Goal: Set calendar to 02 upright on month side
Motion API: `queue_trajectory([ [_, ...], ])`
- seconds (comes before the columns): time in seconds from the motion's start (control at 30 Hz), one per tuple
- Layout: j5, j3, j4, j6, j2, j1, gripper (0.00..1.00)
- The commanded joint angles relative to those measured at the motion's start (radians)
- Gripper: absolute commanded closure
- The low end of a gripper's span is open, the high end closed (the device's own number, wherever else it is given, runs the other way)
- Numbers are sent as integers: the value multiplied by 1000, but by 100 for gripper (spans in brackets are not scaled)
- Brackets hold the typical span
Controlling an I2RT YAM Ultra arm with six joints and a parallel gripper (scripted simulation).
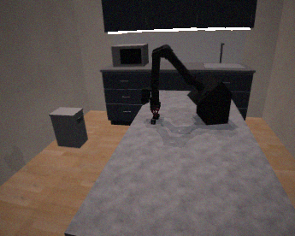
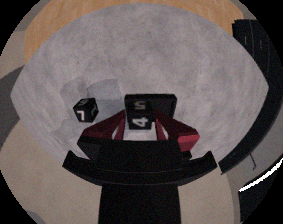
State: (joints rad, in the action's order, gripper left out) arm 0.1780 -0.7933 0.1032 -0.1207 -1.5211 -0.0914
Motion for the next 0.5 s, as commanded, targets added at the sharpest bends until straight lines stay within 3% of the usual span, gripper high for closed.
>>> queue_trajectory([
  [0.0,1,-1,10,2,24,-4,53],
  [0.17,5,3,43,6,59,-10,53],
  [0.47,28,0,224,32,233,-44,53],
])
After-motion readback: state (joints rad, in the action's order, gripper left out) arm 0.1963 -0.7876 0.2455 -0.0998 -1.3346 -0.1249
